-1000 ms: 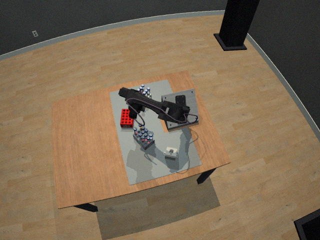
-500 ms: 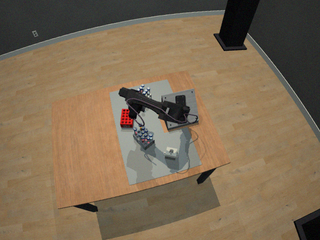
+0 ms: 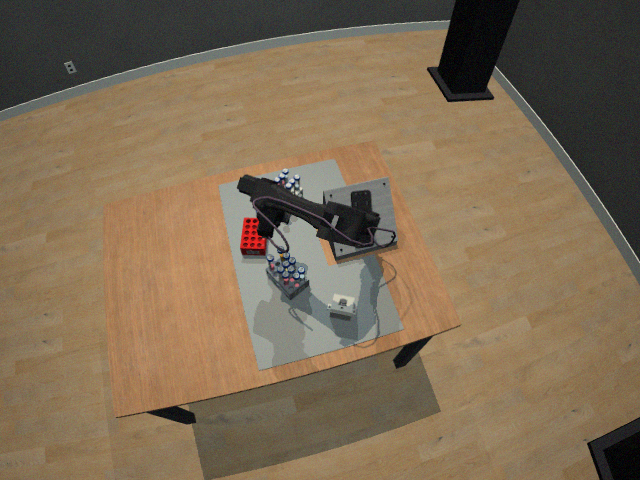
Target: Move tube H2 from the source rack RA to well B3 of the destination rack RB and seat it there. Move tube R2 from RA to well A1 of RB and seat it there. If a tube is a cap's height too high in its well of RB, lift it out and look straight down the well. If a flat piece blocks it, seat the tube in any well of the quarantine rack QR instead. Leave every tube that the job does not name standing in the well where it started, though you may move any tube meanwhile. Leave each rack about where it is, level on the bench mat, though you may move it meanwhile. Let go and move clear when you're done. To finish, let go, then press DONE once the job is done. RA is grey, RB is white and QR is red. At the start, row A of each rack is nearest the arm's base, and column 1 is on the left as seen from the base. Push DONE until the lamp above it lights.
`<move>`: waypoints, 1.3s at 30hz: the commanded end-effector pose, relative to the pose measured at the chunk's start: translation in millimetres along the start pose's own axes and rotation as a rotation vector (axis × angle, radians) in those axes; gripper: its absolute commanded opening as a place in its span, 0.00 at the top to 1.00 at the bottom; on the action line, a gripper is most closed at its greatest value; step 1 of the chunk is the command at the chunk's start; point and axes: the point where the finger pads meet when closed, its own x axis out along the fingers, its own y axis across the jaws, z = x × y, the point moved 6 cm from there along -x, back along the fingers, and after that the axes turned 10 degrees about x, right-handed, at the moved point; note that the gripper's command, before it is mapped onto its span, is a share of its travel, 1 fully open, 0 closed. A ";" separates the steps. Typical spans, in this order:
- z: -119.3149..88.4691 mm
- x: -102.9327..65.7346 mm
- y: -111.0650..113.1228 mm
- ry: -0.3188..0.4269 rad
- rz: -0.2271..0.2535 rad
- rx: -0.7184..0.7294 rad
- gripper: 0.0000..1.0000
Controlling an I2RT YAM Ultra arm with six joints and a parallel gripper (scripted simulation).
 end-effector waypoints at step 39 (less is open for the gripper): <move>53.5 -0.6 56.3 -0.017 0.014 0.015 1.00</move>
